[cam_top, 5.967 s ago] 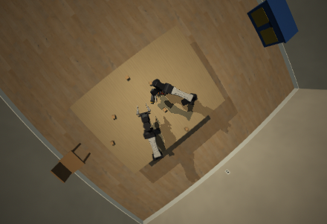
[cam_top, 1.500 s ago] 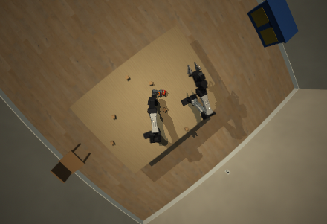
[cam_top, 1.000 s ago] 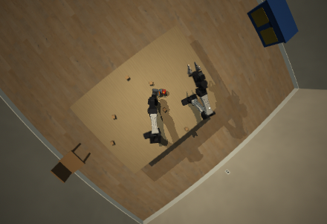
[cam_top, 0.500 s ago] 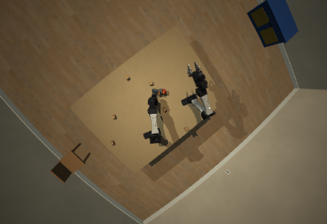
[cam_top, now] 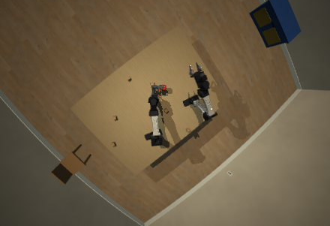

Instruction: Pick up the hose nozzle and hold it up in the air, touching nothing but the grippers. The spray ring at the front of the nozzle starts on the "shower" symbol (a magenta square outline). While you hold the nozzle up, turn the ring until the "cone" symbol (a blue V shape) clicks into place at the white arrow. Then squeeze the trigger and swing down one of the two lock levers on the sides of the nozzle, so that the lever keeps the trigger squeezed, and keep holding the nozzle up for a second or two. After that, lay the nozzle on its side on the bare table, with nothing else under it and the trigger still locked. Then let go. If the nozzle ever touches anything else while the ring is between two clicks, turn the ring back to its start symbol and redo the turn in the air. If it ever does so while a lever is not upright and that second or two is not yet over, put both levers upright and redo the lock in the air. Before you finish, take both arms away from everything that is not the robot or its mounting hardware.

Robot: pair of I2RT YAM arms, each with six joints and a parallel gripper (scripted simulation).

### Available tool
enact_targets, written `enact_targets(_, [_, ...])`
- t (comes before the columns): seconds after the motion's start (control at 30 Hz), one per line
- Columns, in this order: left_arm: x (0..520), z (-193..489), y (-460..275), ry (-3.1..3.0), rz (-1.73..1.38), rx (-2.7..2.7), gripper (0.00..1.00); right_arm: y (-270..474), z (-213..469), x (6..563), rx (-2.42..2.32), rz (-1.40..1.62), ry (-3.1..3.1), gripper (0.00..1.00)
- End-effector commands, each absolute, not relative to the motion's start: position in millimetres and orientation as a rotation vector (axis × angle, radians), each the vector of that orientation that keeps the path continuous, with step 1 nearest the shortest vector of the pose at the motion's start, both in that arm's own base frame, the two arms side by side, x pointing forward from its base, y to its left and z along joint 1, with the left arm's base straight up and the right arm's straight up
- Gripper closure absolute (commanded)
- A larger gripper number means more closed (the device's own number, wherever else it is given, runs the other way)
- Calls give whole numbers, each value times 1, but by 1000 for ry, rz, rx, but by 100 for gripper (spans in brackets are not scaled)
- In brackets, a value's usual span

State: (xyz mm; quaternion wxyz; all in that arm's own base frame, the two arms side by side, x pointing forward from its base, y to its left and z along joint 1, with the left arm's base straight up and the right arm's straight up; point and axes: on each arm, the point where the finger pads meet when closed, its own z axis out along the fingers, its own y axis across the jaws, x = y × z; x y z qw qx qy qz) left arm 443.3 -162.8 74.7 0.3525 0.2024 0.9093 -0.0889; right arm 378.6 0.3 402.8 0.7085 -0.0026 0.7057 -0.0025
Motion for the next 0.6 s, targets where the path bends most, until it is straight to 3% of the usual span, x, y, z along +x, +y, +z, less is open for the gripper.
enact_targets(0.0, [477, 81, -172, 2139, -220, 435, 64, -1, 414, 373, -7, -13, 1536, 37])
enact_targets(0.07, [492, 107, -170, 2022, -221, 401, 64, -1, 414, 373, -7, -13, 1536, 37])
enact_targets(0.57, [513, 117, -159, 1726, -197, 266, 64, -1, 414, 373, -7, -13, 1536, 37])
